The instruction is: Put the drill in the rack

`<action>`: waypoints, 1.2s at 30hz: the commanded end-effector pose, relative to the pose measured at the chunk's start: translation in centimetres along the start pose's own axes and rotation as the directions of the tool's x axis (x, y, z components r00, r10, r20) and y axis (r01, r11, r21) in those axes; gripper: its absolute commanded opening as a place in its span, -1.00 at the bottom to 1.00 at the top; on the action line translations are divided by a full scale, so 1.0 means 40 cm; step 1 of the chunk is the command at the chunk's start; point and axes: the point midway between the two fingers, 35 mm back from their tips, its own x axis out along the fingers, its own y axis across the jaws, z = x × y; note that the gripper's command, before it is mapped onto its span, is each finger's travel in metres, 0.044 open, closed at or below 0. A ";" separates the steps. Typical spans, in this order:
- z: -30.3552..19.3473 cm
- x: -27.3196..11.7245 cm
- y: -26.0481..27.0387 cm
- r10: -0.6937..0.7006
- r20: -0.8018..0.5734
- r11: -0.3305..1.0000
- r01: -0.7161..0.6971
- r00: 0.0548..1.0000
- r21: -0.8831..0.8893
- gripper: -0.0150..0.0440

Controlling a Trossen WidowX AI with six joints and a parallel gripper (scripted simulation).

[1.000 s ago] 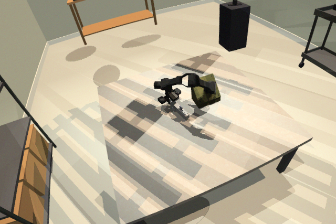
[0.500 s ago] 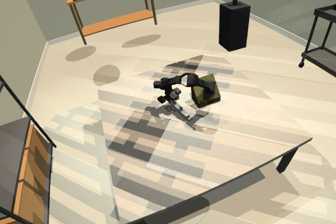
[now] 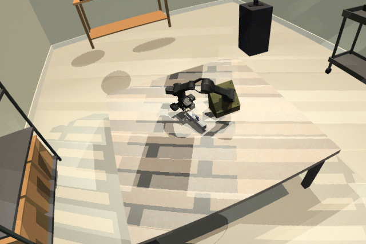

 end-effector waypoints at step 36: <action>-0.018 0.003 -0.005 -0.001 -0.005 1.000 0.001 1.000 -0.005 1.00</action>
